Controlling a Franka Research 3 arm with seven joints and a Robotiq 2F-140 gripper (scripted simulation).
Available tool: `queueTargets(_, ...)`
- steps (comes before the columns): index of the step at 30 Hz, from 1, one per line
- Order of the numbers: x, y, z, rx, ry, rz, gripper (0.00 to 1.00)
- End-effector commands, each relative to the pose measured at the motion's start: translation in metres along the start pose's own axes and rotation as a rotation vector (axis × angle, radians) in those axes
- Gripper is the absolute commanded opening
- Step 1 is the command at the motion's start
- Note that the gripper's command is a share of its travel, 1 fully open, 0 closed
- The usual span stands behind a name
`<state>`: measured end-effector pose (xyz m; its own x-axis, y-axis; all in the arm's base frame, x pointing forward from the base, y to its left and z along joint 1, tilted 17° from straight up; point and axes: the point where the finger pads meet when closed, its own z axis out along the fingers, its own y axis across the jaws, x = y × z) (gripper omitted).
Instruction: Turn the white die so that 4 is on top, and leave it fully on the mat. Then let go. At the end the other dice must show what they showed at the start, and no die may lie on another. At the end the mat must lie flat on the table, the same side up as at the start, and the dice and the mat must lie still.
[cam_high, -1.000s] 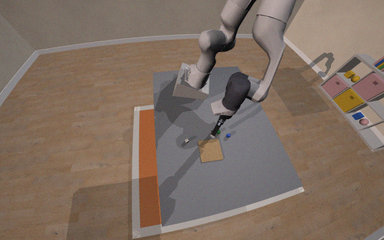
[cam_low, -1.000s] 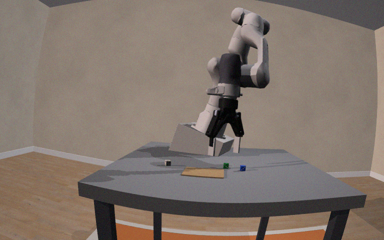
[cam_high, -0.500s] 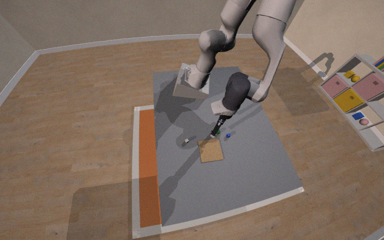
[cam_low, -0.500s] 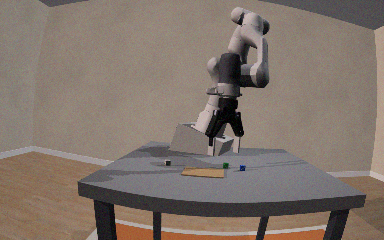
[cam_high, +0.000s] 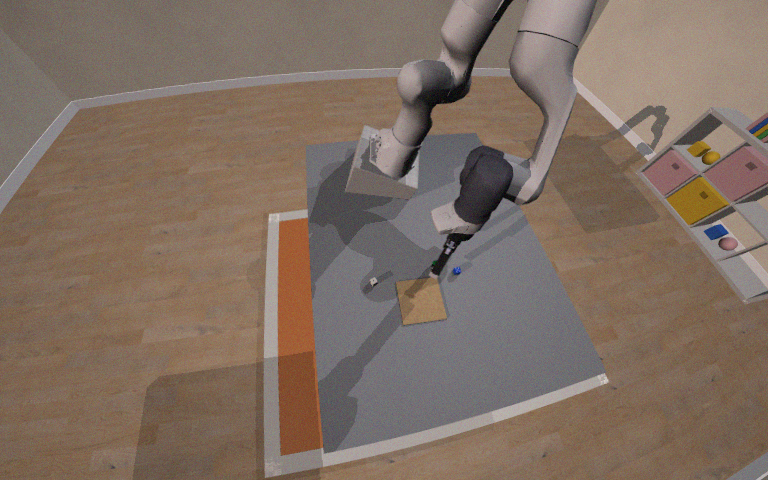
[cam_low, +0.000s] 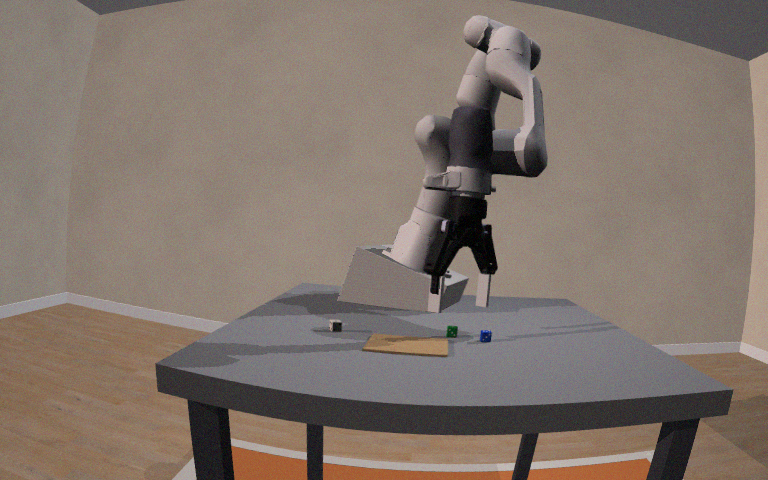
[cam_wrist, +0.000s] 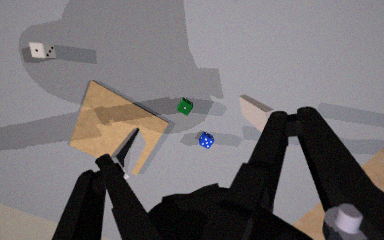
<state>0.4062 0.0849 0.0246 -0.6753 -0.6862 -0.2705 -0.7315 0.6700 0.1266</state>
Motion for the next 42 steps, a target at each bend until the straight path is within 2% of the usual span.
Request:
queueTargets(1,-0.012,0.004,0.001,-0.003,0.004,0.035,1.0)
queueTargets(6,-0.038,0.01,0.001,-0.003,0.004,0.035,1.0)
queueTargets(10,-0.048,0.012,0.001,-0.003,0.004,0.035,1.0)
queueTargets(42,-0.049,0.013,0.001,-0.003,0.004,0.035,1.0)
